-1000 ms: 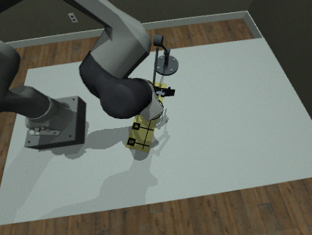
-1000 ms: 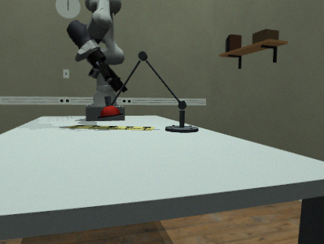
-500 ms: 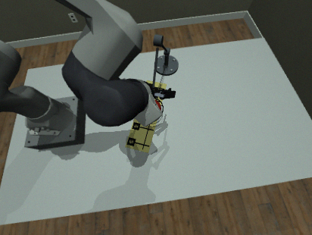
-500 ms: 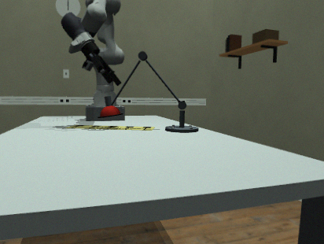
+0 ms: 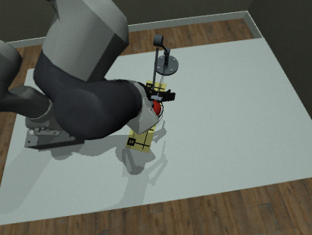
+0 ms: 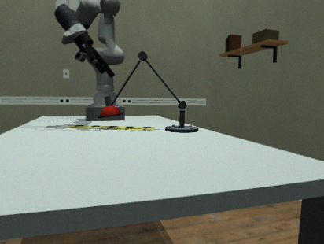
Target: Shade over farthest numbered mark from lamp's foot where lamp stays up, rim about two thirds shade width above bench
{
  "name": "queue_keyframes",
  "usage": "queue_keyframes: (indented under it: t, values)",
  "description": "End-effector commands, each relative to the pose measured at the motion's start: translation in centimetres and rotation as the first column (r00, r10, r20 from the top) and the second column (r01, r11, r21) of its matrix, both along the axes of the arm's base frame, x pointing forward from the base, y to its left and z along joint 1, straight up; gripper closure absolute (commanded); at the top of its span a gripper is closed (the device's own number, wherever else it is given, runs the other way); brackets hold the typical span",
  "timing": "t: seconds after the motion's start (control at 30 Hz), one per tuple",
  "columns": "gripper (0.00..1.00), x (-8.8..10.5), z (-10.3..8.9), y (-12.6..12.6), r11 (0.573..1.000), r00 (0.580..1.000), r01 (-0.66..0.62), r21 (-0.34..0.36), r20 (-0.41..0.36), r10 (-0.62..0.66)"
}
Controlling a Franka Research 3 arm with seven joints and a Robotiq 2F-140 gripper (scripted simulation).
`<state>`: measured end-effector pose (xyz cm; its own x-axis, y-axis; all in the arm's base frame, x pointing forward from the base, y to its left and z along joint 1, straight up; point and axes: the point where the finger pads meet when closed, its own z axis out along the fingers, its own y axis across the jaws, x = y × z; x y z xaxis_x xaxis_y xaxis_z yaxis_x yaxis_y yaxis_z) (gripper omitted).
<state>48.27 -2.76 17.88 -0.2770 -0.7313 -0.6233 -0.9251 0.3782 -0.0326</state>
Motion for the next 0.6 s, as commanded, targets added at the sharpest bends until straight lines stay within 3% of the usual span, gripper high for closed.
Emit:
queue_keyframes:
  t: [0.0,0.1,0.57]
  values:
    - [0.00,-0.71,1.17,-0.52,1.000,1.000,-0.001,0.009,-0.014,0.001]
    - [0.00,-0.92,2.11,-1.31,1.000,1.000,-0.001,0.006,-0.009,0.001]
    - [0.00,-0.43,1.87,-1.48,1.000,1.000,0.003,-0.004,0.007,-0.003]
